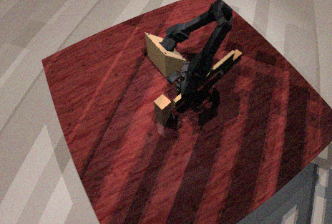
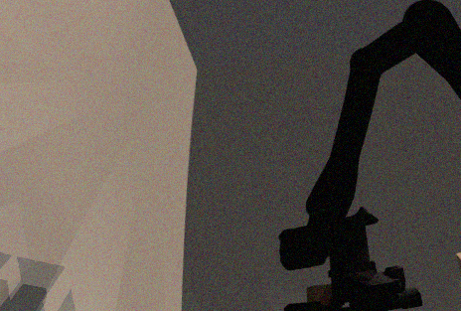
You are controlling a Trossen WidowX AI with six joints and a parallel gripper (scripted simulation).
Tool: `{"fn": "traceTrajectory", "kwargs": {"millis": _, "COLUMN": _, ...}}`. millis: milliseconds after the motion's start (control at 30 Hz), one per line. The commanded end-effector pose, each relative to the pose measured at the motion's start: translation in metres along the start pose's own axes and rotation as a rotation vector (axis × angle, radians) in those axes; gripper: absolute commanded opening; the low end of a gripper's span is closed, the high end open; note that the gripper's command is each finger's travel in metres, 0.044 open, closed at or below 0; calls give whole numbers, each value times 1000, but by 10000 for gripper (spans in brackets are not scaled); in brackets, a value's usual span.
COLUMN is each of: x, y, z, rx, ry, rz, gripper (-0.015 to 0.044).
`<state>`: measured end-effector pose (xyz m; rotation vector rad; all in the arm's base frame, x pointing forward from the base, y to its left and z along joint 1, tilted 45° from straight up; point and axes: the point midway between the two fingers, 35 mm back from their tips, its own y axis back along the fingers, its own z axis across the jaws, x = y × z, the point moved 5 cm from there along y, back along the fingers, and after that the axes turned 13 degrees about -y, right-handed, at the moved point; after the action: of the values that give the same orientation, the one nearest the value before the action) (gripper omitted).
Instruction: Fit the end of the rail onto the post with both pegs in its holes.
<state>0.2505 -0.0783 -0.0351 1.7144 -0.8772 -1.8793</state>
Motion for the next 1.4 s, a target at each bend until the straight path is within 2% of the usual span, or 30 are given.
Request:
{"fn": "traceTrajectory", "kwargs": {"millis": 0, "x": 0, "y": 2, "z": 0, "rx": 2, "ry": -1, "rz": -1, "gripper": 0}}
{"fn": "traceTrajectory", "kwargs": {"millis": 1367, "x": 6, "y": 3, "z": -2, "rx": 2, "ry": -1, "rz": 0, "gripper": 0}}
